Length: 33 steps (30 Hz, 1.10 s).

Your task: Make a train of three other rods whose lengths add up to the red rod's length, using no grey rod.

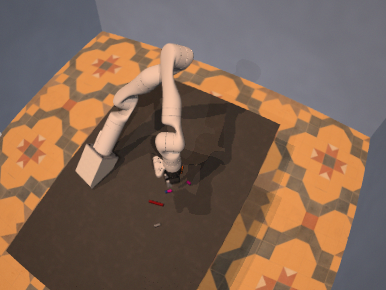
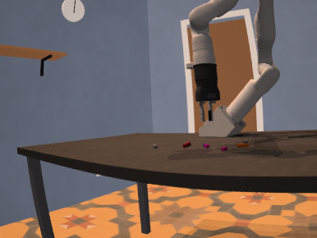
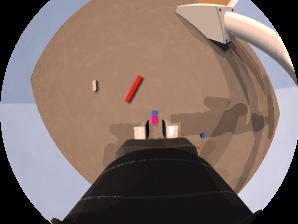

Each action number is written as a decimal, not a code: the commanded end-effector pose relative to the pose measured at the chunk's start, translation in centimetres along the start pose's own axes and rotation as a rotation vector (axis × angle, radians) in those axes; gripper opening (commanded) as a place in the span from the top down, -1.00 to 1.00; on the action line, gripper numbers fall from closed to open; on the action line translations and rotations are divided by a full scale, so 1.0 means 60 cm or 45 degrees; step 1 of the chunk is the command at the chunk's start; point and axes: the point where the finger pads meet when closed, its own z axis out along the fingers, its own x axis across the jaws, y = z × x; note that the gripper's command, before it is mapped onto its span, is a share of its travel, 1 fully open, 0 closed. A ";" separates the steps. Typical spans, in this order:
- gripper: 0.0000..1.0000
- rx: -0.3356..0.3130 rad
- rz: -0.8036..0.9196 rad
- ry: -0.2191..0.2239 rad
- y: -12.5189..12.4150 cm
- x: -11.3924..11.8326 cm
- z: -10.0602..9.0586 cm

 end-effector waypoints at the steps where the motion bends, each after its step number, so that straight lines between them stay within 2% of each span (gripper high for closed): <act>1: -0.07 -0.002 -0.002 -0.013 0.001 -0.004 -0.008; 2: -0.07 -0.002 -0.002 -0.013 0.001 -0.004 -0.008; 3: -1.00 -0.002 -0.002 -0.013 0.001 -0.004 -0.008; 33: -1.00 -0.001 0.016 -0.012 0.002 -0.002 -0.008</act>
